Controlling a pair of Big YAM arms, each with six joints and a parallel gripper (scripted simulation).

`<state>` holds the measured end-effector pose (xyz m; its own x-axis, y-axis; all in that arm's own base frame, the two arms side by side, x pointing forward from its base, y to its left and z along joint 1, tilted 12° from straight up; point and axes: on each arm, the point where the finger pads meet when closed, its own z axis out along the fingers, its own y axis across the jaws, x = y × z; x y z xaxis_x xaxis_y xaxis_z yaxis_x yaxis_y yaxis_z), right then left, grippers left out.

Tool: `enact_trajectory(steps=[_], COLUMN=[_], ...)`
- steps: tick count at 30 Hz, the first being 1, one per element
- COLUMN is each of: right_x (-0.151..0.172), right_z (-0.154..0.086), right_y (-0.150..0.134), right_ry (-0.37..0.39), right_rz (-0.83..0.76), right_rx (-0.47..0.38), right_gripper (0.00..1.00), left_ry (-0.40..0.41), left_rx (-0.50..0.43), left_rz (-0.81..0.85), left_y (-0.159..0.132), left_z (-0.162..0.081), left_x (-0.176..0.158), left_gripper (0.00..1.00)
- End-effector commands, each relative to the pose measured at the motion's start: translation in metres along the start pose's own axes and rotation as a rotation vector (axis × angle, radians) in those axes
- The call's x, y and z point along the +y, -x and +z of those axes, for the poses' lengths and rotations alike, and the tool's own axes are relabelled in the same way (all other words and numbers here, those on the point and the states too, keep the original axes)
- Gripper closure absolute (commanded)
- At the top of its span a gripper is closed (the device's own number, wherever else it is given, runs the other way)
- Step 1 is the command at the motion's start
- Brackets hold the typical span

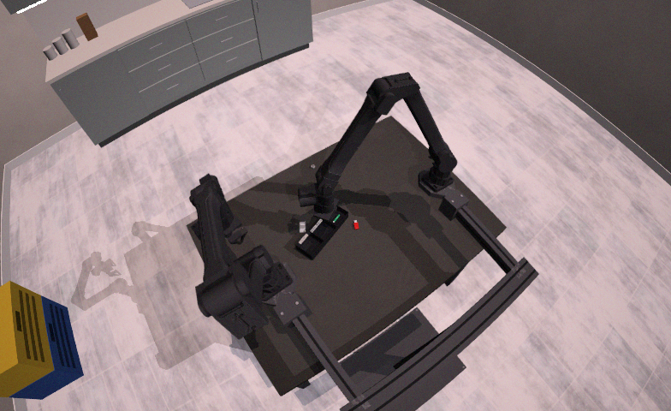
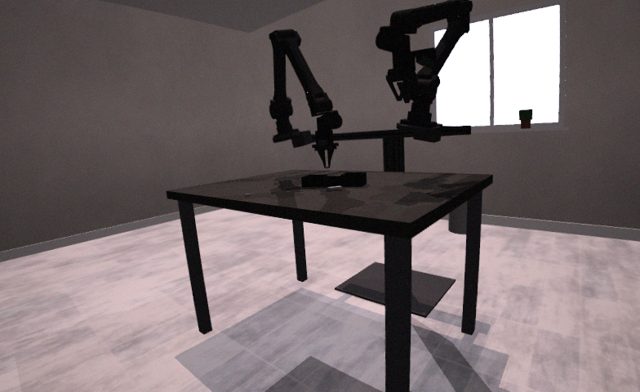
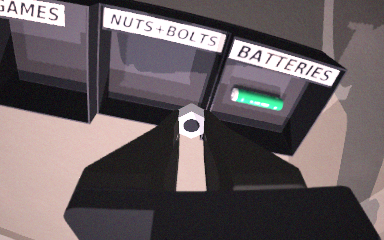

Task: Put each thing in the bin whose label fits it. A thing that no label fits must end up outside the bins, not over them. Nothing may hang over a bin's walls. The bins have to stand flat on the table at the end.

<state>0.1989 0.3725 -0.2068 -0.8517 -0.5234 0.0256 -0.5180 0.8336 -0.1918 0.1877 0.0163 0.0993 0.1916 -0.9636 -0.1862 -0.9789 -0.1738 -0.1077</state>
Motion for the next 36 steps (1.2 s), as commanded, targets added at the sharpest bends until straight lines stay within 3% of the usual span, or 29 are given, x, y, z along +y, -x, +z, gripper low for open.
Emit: enact_trajectory(steps=[1,5,6,9,13,26,36], right_x=[0.033,0.024,0.012,0.009,0.012,0.017,0.022], right_z=[0.002,0.004,0.011,0.012,0.007,0.007,0.025], right_y=[0.004,0.010,-0.006,-0.008,0.001,-0.005,0.013], right_ry=[-0.005,-0.011,-0.034,-0.037,-0.017,-0.018,0.003], right_rz=[0.157,0.240,0.240,0.239,0.243,0.222,0.226], right_rx=[0.000,0.006,0.031,0.034,0.012,0.013,-0.009], right_gripper=[0.89,0.89,0.89,0.89,0.89,0.89,0.89], left_ry=[-0.016,-0.016,-0.016,-0.016,-0.016,-0.016,-0.016], left_rx=[0.007,0.007,0.007,0.007,0.007,0.007,0.007], left_rz=[0.002,0.002,0.002,0.002,0.002,0.002,0.002], left_y=[0.001,0.001,0.001,0.001,0.001,0.001,0.001], left_z=[-0.001,-0.001,-0.001,-0.001,-0.001,-0.001,-0.001], left_x=[-0.003,-0.003,-0.003,-0.003,-0.003,-0.003,-0.003], left_gripper=[0.00,0.00,0.00,0.00,0.00,0.00,0.00])
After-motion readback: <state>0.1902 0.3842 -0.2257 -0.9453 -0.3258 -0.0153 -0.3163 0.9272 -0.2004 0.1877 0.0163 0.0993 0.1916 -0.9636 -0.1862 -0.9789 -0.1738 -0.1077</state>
